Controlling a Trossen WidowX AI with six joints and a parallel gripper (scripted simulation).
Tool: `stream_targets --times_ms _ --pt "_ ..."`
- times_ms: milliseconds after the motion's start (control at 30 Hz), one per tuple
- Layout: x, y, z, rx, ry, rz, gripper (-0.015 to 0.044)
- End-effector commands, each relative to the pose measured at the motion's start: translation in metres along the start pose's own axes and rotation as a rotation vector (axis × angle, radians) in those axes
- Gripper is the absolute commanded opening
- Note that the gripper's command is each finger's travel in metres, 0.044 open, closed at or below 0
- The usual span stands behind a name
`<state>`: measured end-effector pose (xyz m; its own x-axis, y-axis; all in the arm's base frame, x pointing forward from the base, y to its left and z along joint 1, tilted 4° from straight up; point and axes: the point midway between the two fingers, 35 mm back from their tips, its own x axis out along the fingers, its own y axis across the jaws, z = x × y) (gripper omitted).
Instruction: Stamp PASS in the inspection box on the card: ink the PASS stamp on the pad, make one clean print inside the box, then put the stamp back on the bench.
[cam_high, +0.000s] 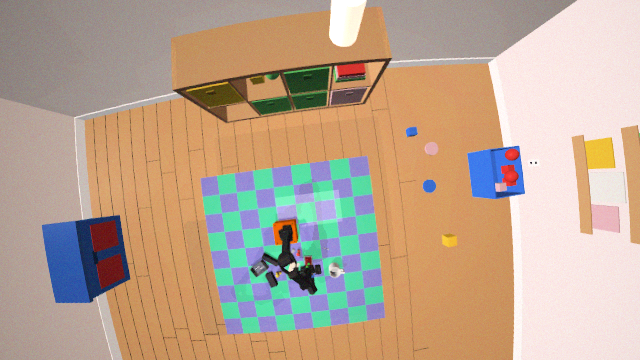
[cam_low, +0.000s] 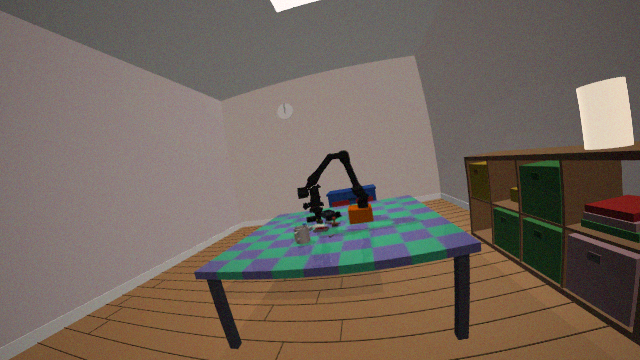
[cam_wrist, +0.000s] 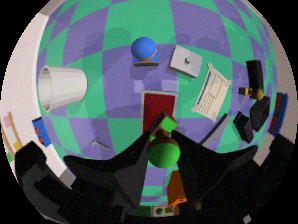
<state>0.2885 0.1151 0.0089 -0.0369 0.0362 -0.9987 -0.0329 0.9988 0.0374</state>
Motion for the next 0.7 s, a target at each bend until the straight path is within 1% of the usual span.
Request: stream_targets --times_ms 0,667 --pt "0.004 0.001 0.000 0.003 0.001 0.003 0.0000" --pt "0.017 0.000 -0.001 0.002 0.001 0.003 0.0000"
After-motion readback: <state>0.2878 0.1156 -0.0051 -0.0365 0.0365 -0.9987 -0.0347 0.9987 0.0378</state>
